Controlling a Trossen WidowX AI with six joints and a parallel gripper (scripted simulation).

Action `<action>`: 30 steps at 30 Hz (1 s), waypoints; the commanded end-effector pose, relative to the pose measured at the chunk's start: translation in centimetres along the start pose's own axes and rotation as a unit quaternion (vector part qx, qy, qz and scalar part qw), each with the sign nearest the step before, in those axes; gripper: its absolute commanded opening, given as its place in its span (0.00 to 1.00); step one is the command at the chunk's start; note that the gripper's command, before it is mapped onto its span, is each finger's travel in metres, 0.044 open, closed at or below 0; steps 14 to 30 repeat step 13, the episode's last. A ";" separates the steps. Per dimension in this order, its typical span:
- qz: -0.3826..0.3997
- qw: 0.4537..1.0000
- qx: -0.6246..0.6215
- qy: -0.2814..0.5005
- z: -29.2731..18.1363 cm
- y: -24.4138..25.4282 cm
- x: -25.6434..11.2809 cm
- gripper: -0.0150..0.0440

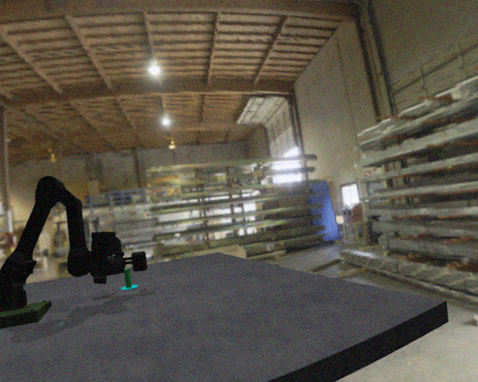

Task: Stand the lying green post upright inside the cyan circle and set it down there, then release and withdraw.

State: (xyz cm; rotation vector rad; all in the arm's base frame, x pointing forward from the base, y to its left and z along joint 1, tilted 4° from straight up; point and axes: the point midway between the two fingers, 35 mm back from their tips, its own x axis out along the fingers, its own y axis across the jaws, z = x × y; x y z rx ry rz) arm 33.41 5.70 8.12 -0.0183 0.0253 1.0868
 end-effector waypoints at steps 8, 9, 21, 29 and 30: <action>0.000 1.000 0.006 -0.004 5.3 0.2 -0.6 0.93; 0.000 1.000 0.006 -0.004 5.6 0.2 -0.7 0.93; -0.007 1.000 0.011 0.000 5.7 -0.4 -0.3 0.93; -0.007 1.000 0.011 0.000 5.7 -0.4 -0.3 0.93; -0.007 1.000 0.011 0.000 5.7 -0.4 -0.3 0.93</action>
